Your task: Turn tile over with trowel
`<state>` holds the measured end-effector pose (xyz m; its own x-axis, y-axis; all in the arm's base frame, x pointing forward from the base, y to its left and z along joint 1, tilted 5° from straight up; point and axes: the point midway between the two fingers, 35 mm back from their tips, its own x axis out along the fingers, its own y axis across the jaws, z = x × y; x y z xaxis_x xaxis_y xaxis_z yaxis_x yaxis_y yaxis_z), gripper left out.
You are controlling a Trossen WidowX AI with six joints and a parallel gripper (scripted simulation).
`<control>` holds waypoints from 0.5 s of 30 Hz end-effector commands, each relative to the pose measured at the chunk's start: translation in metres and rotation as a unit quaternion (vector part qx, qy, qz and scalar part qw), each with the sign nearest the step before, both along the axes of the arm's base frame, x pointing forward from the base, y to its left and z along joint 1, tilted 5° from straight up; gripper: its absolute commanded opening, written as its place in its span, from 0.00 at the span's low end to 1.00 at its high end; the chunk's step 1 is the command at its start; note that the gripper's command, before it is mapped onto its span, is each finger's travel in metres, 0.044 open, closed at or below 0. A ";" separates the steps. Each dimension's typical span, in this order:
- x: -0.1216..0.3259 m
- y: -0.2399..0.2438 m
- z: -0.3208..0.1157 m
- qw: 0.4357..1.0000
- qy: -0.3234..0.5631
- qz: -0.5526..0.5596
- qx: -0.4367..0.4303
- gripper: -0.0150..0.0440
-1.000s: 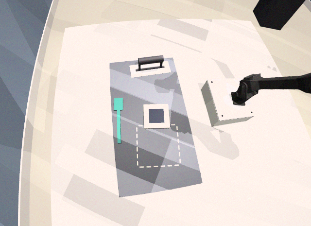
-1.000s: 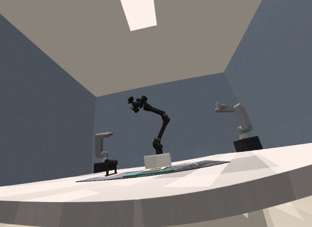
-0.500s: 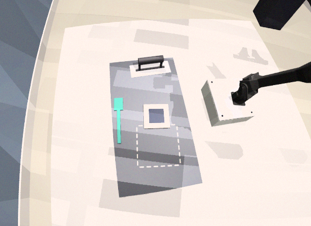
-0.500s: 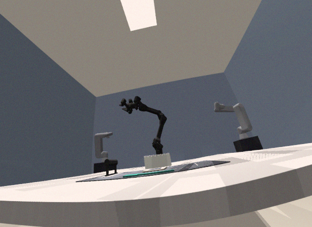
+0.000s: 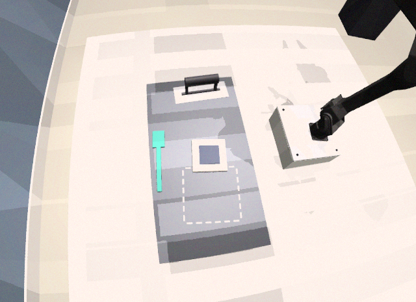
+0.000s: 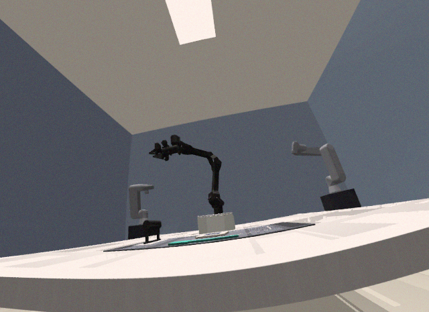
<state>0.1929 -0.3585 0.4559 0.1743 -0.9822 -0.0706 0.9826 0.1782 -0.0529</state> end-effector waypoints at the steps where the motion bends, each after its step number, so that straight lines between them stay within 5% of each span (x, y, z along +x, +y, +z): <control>1: 0.026 -0.005 -0.024 0.998 0.048 0.033 0.032 0.71; 15: 0.108 -0.004 -0.122 0.956 0.206 0.151 0.145 0.71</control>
